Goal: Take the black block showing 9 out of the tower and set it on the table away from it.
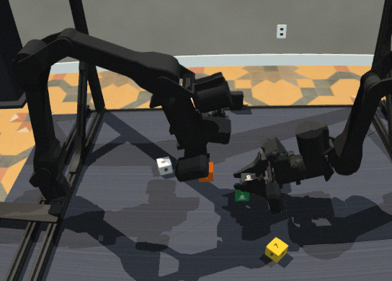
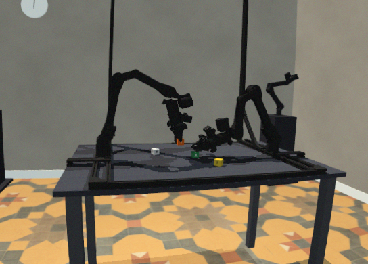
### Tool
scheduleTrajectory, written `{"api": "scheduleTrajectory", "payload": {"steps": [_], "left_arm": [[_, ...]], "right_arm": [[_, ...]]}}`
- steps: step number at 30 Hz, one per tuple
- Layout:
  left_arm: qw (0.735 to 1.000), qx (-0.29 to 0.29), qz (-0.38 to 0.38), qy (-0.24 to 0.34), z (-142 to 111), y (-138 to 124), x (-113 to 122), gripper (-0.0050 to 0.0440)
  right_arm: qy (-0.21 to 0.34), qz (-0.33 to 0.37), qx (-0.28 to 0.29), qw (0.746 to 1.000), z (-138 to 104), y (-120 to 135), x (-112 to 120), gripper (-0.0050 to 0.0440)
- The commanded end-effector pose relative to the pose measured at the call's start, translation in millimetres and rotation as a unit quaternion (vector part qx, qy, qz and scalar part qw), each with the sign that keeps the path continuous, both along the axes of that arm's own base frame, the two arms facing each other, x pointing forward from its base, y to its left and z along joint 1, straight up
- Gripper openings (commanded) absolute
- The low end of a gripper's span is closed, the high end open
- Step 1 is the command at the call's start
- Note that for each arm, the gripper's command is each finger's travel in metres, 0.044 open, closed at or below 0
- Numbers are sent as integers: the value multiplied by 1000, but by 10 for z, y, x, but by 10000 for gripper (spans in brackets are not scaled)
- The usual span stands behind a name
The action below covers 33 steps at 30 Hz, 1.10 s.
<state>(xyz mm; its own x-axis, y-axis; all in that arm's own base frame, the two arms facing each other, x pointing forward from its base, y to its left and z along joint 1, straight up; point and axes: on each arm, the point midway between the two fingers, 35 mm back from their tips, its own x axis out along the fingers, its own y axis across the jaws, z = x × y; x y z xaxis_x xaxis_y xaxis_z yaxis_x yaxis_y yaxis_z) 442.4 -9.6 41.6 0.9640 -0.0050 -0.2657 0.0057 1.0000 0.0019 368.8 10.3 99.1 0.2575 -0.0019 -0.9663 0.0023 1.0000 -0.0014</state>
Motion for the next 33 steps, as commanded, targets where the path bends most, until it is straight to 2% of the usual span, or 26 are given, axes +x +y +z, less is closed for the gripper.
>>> {"api": "scheduleTrajectory", "payload": {"steps": [1,6,8,20,26,31,33], "left_arm": [[1000,-1,-1,-4,44,-7,-209,0],[1000,-1,-1,-4,55,-5,-451,0],[1000,-1,-1,-4,55,-5,-451,0],[1000,-1,-1,-4,88,3,-1022,0],[1000,-1,-1,-3,77,4,-1053,0],[1000,-3,0,23,-245,3,-1044,0],[1000,-3,0,27,-297,3,-1047,0]], "right_arm": [[-1,1,1,1000,1,4,-1,0],[-1,1,1,1000,1,4,-1,0],[-1,1,1,1000,1,4,-1,0],[-1,1,1,1000,1,4,-1,0],[-1,1,1,1000,1,4,-1,0],[-1,1,1,1000,1,4,-1,0],[-1,1,1,1000,1,4,-1,0]]}}
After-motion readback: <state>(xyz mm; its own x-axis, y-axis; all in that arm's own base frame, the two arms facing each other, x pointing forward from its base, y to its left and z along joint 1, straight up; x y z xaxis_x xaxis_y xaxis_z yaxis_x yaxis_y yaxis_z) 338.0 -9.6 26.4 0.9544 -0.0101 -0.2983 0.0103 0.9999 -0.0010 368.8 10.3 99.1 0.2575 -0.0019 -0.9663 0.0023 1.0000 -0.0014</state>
